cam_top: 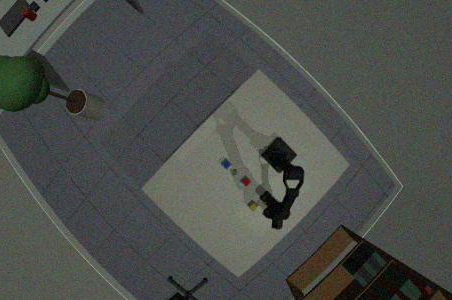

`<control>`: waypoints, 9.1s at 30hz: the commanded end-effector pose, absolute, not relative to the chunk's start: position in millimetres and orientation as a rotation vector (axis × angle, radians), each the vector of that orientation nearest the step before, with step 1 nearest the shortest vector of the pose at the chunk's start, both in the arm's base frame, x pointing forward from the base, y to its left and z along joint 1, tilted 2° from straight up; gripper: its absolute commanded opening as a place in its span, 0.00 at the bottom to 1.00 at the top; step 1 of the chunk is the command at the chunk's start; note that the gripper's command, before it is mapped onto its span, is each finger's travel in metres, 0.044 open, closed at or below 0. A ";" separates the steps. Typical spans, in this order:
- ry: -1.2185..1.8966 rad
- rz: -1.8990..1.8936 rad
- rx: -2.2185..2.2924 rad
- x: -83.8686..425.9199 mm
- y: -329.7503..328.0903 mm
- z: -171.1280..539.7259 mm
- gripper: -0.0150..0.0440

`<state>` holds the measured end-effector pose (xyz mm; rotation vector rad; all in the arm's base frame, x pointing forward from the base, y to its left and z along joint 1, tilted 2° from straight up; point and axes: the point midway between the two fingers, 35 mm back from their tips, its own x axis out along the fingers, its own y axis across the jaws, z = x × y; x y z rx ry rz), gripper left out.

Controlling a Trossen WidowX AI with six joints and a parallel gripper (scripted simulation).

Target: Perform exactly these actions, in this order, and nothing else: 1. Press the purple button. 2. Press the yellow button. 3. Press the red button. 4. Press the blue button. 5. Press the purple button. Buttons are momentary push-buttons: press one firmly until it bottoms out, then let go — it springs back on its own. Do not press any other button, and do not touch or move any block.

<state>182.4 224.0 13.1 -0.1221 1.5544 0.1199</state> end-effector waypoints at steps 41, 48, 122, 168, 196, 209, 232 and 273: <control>1.553 0.117 -0.130 278.0 187.1 108.5 0.29; 1.552 0.116 -0.131 288.6 181.5 98.0 0.29; 1.553 0.110 -0.137 270.9 96.7 113.6 0.29; 1.558 0.105 -0.142 233.6 26.4 13.8 0.29; 1.557 0.105 -0.142 234.2 28.6 98.1 0.29; 1.555 0.099 -0.148 262.5 -49.9 113.2 0.29; 1.556 0.092 -0.155 266.2 -130.7 50.4 0.29; 1.553 0.089 -0.154 267.6 -132.0 30.6 0.29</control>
